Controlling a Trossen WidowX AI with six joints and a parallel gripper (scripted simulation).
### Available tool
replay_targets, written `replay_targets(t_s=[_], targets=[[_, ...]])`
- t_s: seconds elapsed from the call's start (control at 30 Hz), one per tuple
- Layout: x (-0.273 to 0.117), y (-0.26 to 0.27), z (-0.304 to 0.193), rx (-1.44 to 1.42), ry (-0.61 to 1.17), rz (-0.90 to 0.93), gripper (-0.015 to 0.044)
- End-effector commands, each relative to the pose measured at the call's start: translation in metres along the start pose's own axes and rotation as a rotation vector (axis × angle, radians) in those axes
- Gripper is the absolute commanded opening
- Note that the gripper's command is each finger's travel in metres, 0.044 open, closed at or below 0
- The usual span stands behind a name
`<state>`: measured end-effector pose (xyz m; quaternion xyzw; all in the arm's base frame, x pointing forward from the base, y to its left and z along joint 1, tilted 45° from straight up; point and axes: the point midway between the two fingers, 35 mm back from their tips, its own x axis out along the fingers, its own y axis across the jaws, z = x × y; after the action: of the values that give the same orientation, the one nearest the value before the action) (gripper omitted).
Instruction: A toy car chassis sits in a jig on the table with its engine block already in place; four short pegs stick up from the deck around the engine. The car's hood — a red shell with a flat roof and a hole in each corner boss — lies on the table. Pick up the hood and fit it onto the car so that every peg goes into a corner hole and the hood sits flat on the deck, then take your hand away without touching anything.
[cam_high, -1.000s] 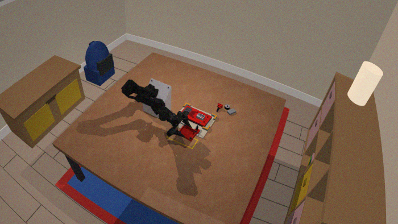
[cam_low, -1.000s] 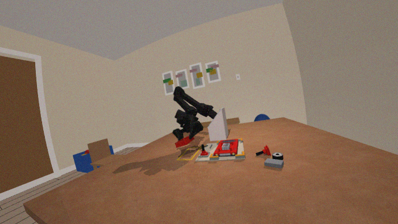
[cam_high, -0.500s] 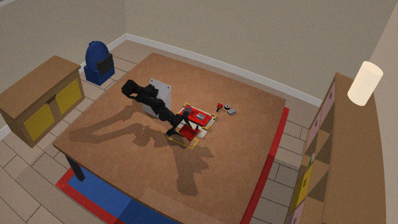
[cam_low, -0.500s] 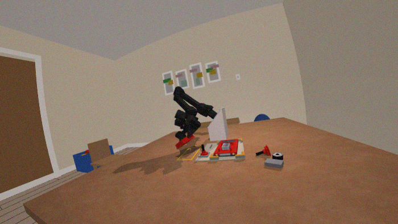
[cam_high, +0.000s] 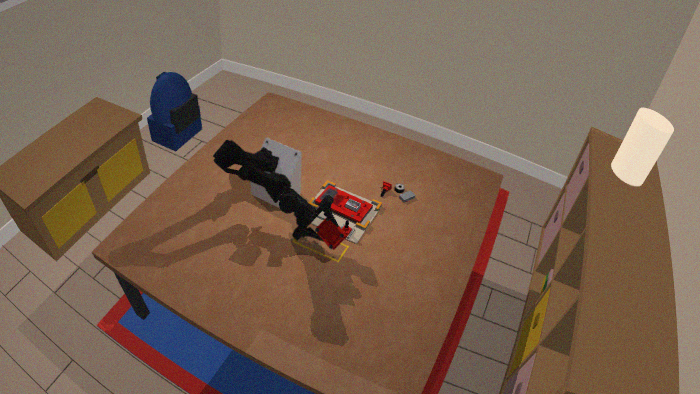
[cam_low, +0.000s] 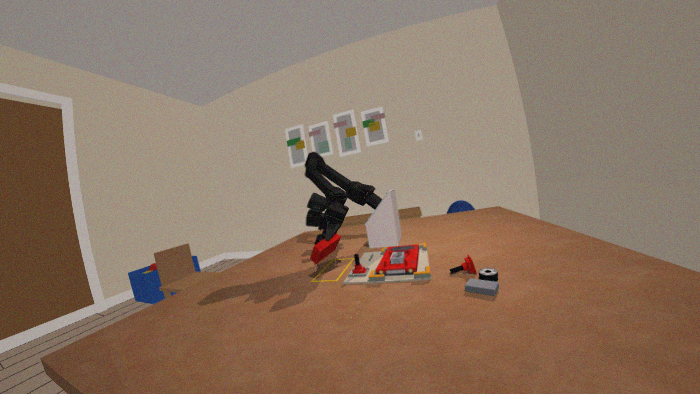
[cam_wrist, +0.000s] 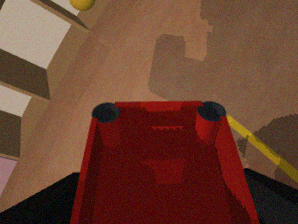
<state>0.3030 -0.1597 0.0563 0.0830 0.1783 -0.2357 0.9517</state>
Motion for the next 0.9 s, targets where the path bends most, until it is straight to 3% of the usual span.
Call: replay_targets(t_s=[0.0, 0.87], targets=[[0.0004, 0.0001, 0.0005, 0.109, -0.001, 0.002, 0.0000], [0.0007, -0.0011, -0.0003, 0.704, 0.000, 0.002, 0.0000]])
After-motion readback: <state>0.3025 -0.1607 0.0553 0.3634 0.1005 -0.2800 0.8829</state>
